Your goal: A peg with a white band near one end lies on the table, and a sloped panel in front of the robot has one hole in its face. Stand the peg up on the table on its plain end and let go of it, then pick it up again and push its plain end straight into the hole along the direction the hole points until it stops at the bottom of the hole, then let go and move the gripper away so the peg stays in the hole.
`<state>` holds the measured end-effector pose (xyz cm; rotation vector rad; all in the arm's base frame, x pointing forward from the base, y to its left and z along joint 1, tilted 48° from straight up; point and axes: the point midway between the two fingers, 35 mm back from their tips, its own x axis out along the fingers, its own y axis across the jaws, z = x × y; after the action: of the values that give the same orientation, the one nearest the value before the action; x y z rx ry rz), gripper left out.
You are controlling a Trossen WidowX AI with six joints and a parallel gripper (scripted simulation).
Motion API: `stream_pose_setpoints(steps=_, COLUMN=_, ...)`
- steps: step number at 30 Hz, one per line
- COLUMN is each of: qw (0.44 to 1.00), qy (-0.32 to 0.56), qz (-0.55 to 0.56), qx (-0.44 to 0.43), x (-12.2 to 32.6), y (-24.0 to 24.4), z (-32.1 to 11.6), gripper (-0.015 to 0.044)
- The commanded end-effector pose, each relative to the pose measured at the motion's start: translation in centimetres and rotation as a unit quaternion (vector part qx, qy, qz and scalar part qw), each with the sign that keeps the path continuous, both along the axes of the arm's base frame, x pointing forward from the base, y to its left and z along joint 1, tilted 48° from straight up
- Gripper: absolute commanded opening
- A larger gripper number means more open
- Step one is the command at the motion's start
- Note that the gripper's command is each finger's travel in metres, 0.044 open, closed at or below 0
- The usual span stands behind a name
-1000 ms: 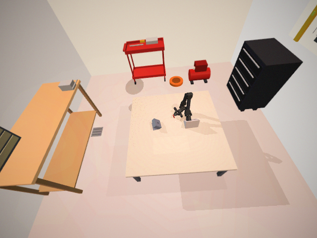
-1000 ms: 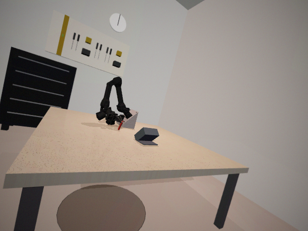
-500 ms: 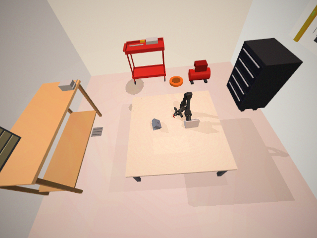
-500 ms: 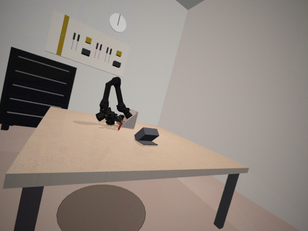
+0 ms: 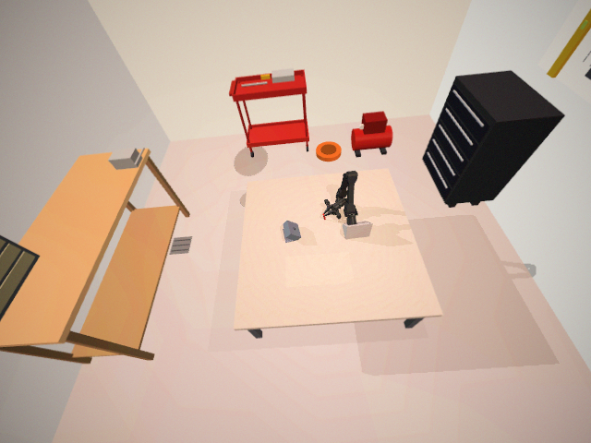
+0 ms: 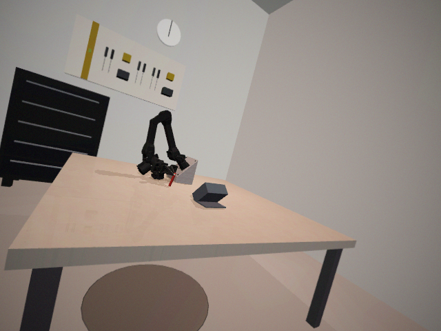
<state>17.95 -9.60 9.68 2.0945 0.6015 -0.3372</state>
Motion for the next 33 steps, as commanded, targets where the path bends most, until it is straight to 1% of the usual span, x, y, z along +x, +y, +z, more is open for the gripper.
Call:
stream_pose_setpoints(steps=1, qw=1.000, qy=0.000, qz=0.000, qx=0.000, x=-0.09, y=-0.25, z=-0.08, gripper=0.0050)
stream_pose_setpoints(steps=17, qw=1.000, qy=-0.005, qz=0.009, qx=0.003, x=-0.23, y=-0.36, z=-0.09, gripper=0.0050)
stream_pose_setpoints(steps=18, qw=1.000, qy=-0.005, qz=0.009, qx=0.003, x=-0.16, y=-0.11, z=-0.01, gripper=0.0056)
stream_pose_setpoints(steps=21, qw=1.000, qy=-0.006, qz=0.009, qx=0.003, x=-0.16, y=-0.11, z=-0.01, gripper=0.0130)
stream_pose_setpoints(steps=33, qw=1.000, qy=-0.006, qz=0.009, qx=0.003, x=-0.16, y=-0.11, z=-0.01, gripper=0.0130)
